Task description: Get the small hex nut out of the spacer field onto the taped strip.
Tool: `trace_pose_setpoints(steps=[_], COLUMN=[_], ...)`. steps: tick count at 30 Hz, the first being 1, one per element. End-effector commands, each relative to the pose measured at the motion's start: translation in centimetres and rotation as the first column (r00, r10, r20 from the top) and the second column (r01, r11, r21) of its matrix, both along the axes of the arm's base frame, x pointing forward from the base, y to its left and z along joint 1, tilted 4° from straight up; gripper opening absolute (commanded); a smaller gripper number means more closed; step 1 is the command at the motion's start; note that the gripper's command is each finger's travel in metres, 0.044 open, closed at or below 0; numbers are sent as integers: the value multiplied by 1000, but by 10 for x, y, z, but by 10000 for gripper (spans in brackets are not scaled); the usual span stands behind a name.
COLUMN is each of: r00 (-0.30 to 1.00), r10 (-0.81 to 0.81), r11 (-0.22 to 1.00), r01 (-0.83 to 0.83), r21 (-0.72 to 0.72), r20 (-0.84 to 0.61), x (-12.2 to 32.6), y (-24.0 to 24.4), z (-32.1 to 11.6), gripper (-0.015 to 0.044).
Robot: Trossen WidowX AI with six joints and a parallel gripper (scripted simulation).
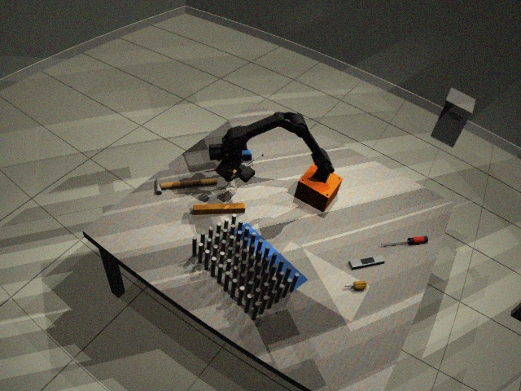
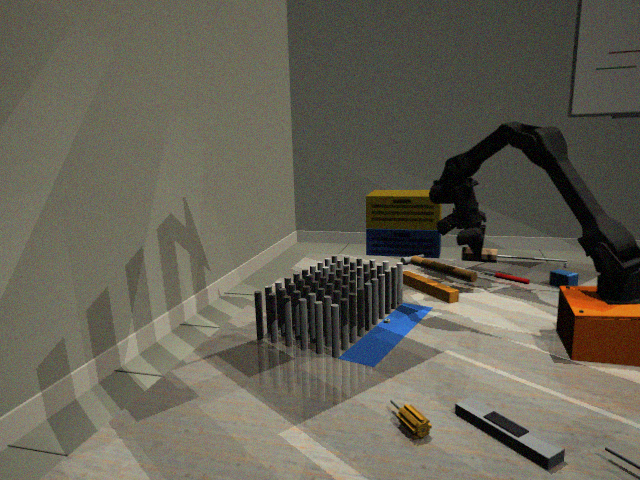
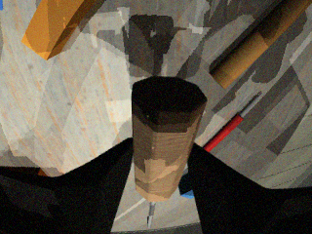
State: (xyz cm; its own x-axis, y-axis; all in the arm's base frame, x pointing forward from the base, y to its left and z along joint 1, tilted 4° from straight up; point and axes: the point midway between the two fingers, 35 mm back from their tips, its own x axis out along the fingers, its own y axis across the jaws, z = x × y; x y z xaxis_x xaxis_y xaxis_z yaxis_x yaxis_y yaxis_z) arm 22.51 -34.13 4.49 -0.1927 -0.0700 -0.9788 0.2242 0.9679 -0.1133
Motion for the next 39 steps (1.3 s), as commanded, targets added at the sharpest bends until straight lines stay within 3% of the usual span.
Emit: trace_pose_setpoints(steps=[1, 39], r00=[1000, 1000], r10=[-4, -4], r11=[1000, 1000], r01=[4, 4], r21=[6, 6], r20=[-12, -12], x=[-1, 0], y=[1, 4], z=[-9, -51], gripper=[0, 0])
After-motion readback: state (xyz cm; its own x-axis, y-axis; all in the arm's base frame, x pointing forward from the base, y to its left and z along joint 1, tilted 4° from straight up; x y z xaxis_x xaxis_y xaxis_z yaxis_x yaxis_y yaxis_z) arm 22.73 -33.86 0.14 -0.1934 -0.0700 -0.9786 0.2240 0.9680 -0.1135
